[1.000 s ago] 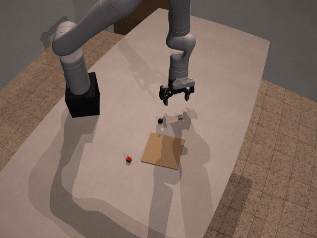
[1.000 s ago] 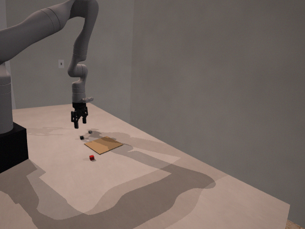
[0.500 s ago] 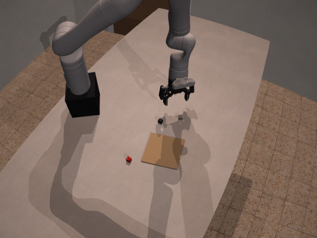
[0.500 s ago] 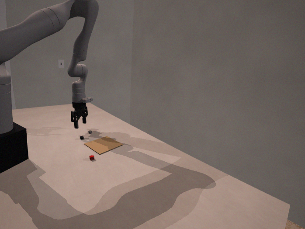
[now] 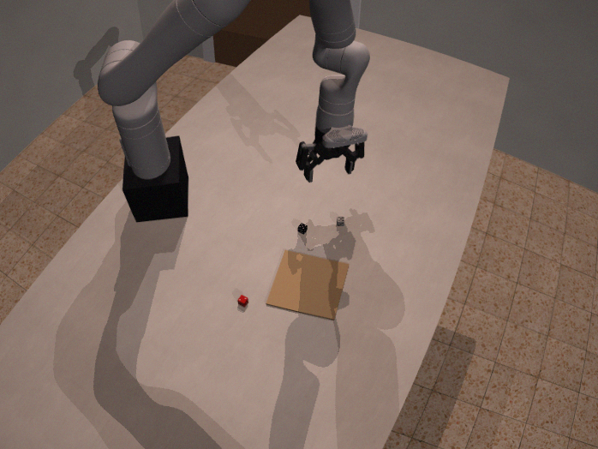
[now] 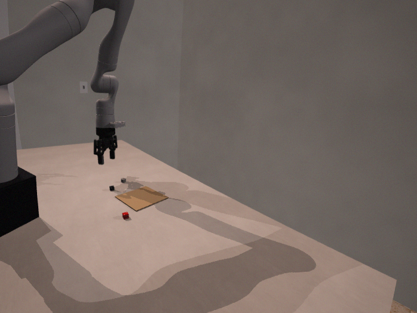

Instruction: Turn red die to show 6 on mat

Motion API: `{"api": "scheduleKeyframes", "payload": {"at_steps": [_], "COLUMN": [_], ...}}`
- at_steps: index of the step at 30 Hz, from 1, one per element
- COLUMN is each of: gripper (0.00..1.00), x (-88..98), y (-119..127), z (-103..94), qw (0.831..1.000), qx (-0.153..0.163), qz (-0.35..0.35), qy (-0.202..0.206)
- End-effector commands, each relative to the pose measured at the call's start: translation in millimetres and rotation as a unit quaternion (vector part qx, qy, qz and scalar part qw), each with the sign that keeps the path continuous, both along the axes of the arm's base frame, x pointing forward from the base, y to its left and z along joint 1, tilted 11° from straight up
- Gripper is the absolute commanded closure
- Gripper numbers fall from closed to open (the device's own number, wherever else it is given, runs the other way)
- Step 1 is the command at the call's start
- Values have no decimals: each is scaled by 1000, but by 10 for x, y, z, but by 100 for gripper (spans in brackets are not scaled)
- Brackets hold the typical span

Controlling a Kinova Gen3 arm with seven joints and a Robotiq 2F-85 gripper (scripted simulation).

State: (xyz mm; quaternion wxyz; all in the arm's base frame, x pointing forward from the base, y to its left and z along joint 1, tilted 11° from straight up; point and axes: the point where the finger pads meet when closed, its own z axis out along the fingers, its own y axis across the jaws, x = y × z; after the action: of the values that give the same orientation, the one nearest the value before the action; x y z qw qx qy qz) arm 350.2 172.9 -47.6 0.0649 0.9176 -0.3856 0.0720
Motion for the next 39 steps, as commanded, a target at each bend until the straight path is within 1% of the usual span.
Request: {"api": "scheduleKeyframes", "payload": {"at_steps": [1, 5, 9, 15, 29, 39], "gripper": [0, 0, 0, 0, 0, 0], "x": [86, 63, 49, 46, 49, 65], "y": [54, 89, 110, 115, 101, 16], "z": [267, 484, 611, 645, 647, 653], "qw": [1000, 1000, 1000, 1000, 1000, 999], "qx": [8, 8, 8, 8, 9, 12], "qz": [-4, -4, -4, -4, -8, -37], "qy": [-12, -12, -12, -12, -13, -15]}}
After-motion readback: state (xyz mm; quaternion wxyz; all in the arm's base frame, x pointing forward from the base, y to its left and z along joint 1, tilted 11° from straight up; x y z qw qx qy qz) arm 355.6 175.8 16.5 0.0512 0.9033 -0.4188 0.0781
